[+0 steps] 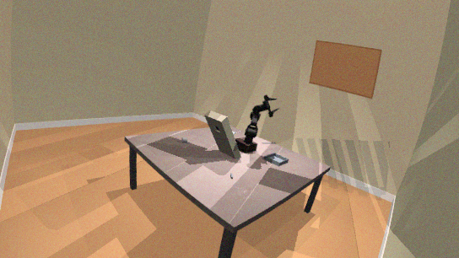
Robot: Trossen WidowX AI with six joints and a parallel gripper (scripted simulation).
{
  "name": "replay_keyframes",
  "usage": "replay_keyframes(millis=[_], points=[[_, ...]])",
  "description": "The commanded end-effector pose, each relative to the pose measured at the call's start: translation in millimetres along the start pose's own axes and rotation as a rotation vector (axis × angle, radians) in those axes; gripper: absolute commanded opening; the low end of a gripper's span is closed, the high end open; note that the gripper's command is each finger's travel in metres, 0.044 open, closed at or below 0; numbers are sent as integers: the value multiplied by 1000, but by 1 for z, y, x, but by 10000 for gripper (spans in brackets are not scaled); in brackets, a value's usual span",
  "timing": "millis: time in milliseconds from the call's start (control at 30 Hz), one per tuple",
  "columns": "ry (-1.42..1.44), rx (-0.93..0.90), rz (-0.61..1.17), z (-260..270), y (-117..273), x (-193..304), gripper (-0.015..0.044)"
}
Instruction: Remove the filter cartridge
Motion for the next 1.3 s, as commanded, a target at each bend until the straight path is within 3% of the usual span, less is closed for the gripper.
replay_keyframes(millis=[0, 200, 367, 600, 800, 1033, 1267], points=[[1, -7, 7, 2, 0, 2, 374], [20, -233, 252, 50, 7, 47, 216], [16, -467, 486, 94, 35, 81, 102], [-31, -849, 807, 151, 107, 105, 102], [-105, -1209, 1057, 182, 185, 94, 102], [-222, -1662, 1309, 187, 275, 43, 102], [-355, -2150, 1502, 154, 340, -36, 102]])
Point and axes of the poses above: the point midway between the two fingers, 35 mm back from their tips, its own y axis back along the fingers, its own z axis across the jaws, x = y × z, the point moved 2 cm from there along y, back along the fingers, and after that the axes turned 2 degrees about y, right-handed, at the moved point
